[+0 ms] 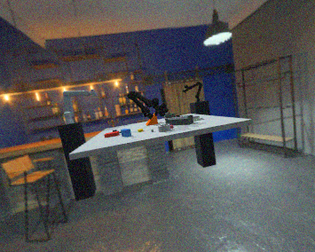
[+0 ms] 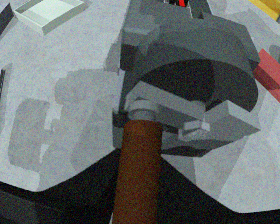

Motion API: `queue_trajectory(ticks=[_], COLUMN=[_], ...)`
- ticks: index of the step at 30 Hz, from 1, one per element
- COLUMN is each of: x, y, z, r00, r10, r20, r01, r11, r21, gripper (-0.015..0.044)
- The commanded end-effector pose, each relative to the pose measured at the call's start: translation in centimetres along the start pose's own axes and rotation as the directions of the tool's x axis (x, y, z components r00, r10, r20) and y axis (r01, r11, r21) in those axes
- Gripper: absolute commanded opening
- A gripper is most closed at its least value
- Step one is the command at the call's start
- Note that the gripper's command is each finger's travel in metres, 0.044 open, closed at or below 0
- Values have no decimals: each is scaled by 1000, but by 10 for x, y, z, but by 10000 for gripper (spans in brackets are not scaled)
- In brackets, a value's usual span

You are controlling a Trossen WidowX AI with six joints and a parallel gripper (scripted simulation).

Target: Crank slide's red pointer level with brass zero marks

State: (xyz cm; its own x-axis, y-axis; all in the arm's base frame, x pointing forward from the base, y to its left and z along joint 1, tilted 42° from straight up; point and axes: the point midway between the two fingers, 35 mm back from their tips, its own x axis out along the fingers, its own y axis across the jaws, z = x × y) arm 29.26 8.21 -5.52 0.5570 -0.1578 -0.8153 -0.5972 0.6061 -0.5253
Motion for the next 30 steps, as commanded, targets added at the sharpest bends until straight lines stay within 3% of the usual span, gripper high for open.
queue_trajectory(ticks=[1,30], x=[6,29], y=[3,-20], z=[-6,-29], r00=[1000,1000], r10=[12,10], r20=[-10,-12], r01=[-12,-10], r11=[1000,1000], r21=[-7,-8], gripper=[0,0])
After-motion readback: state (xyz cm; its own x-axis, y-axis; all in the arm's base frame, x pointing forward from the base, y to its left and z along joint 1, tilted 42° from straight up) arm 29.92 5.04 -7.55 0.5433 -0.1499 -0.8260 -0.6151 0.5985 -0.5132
